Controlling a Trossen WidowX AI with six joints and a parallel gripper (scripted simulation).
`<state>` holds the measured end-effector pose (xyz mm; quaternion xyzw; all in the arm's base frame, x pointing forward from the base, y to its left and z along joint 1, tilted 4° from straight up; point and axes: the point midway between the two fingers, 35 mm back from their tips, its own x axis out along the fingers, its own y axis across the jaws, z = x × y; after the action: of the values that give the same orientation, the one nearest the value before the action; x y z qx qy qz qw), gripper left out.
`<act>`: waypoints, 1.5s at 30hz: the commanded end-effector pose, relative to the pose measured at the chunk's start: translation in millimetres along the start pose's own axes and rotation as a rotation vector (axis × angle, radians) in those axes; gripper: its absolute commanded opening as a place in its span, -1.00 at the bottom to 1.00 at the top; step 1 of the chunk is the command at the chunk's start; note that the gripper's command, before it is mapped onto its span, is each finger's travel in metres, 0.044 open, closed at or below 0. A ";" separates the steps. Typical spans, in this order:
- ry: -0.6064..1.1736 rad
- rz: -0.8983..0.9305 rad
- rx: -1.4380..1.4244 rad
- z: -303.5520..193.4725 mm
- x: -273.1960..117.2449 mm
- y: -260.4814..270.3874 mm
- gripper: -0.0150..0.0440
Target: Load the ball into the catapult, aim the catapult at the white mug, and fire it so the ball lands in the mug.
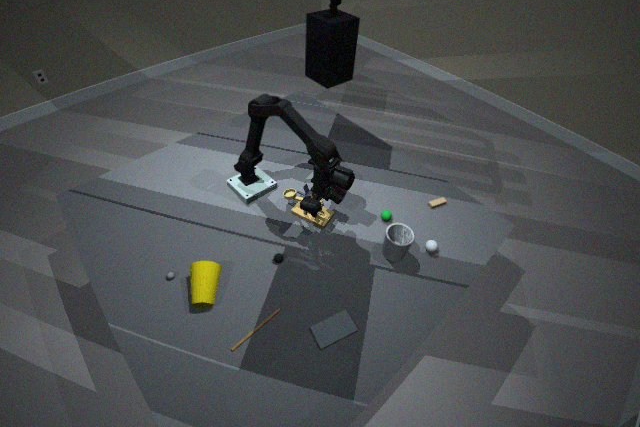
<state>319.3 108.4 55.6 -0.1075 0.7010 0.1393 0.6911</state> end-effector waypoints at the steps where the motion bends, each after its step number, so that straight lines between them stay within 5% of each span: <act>1: 0.014 0.005 0.006 -2.0 11.0 0.6 1.00; 15: 0.014 0.005 0.006 -3.0 23.0 0.6 1.00; 26: 0.006 0.000 0.000 -1.9 19.3 0.0 0.02; 32: 0.006 0.000 0.000 -1.9 19.3 0.0 -0.11; 36: 0.007 0.001 0.000 -0.6 -19.2 -0.1 -0.47; 45: 0.011 0.003 0.000 -0.6 -25.1 0.8 -0.49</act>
<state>319.7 107.6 79.7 -0.1059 0.7050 0.1374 0.6877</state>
